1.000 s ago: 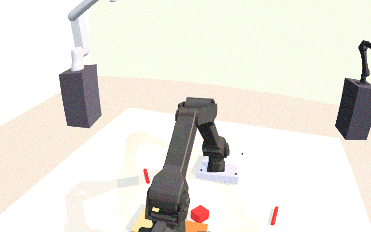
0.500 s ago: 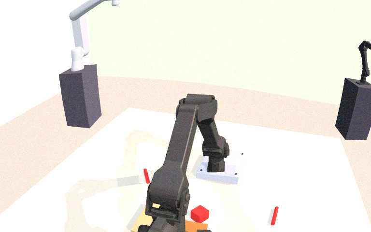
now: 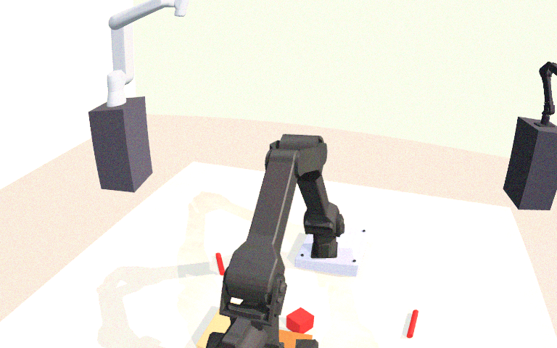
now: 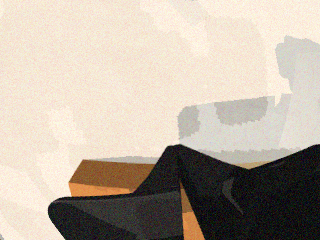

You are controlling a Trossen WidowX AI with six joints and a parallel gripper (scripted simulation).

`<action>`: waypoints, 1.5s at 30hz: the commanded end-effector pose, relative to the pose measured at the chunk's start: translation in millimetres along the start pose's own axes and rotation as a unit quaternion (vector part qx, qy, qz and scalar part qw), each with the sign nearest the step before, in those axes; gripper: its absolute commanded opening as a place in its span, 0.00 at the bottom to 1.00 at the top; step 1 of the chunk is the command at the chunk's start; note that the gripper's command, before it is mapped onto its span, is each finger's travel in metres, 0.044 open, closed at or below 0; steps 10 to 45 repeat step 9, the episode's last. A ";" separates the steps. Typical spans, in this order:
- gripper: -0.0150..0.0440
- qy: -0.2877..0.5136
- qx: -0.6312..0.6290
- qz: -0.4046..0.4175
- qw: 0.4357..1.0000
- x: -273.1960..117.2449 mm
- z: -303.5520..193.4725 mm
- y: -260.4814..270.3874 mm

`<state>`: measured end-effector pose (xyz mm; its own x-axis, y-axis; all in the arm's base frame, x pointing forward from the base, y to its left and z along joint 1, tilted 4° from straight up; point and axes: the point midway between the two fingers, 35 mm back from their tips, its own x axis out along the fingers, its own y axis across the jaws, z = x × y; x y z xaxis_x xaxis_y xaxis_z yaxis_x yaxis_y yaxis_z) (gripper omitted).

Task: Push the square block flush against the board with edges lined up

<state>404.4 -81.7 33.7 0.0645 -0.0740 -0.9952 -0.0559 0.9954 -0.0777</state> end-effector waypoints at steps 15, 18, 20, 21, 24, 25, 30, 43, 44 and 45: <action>0.25 0.008 -0.001 0.002 1.000 3.0 5.0 -0.2; 0.25 0.008 -0.001 0.002 1.000 3.0 5.0 -0.2; 0.25 0.008 -0.001 0.002 1.000 3.0 5.0 -0.2; 0.25 0.008 -0.001 0.002 1.000 3.0 5.0 -0.2; 0.25 0.008 -0.001 0.002 1.000 3.0 5.0 -0.2; 0.25 0.008 -0.001 0.002 1.000 3.0 5.0 -0.2; 0.25 0.008 -0.001 0.002 1.000 3.0 5.0 -0.2; 0.25 0.008 -0.001 0.002 1.000 3.0 5.0 -0.2; 0.25 0.008 -0.001 0.002 1.000 3.0 5.0 -0.2; 0.25 0.008 -0.001 0.002 1.000 3.0 5.0 -0.2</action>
